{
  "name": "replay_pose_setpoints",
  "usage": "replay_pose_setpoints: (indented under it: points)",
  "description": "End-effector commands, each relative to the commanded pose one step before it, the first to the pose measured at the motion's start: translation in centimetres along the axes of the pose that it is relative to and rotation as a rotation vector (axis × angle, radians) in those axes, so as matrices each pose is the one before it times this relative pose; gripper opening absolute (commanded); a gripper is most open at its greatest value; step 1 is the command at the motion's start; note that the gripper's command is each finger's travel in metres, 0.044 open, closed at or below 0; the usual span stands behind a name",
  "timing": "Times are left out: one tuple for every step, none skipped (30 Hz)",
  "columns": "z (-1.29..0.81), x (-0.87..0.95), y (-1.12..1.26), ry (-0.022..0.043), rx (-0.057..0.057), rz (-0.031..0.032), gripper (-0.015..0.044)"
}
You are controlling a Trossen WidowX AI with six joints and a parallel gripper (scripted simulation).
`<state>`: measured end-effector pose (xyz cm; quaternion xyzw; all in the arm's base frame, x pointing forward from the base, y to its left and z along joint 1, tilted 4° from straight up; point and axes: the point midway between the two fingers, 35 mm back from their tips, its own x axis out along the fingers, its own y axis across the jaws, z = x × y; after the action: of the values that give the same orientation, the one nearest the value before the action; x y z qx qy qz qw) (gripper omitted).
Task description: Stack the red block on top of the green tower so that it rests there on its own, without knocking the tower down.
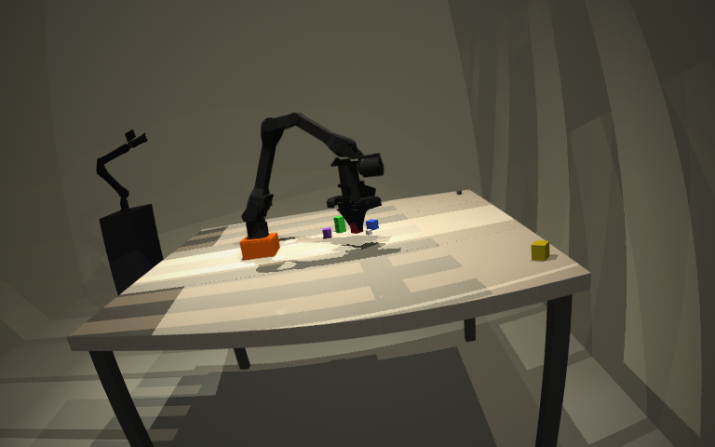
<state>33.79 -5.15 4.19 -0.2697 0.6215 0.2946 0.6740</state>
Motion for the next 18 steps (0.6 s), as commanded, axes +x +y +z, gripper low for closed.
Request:
replay_pose_setpoints:
  points:
    - [-0.027, -2.116, -0.091, 0.00118, -0.0018, -0.00712, 0.0]
    - [0.002, -0.54, -0.004, 0.00002, 0.0, -0.00004, 0.0]
    - [0.001, -0.551, -0.003, 0.00002, 0.0, -0.00003, 0.0]
    - [0.001, -0.534, -0.002, 0.00002, 0.0, -0.00003, 0.0]
    - [0.0, -0.513, -0.001, 0.00002, 0.0, -0.00003, 0.0]
    - [0.0, -0.497, -0.001, 0.00002, 0.0, -0.00003, 0.0]
    - [0.0, -0.489, -0.001, 0.00002, 0.0, -0.00002, 0.0]
    - [0.0, -0.488, -0.001, 0.00002, 0.0, -0.00002, 0.0]
    - [0.0, -0.49, -0.001, 0.00002, 0.0, -0.00002, 0.0]
    - [0.0, -0.494, -0.001, 0.00002, 0.0, -0.00002, 0.0]
    - [0.0, -0.405, 0.0, 0.00002, 0.0, -0.00002, 0.0]
    - [-0.002, -0.307, 0.004, 0.00002, 0.0, -0.00001, 0.0]
    - [-0.002, -0.192, 0.004, 0.00001, 0.0, 0.0, 0.0]
    - [-0.001, -0.066, 0.002, 0.0, 0.0, 0.0, 0.0]
    - [0.0, 0.0, 0.0, 0.0, 0.0, 0.0, 0.0]
    - [0.0, 0.0, 0.0, 0.0, 0.0, 0.0, 0.0]
    - [0.115, 0.396, -0.029, -0.00487, 0.0037, -0.00046, 0.0]
    - [0.0, -0.17, 0.001, 0.00204, -0.0016, 0.00019, 0.0]
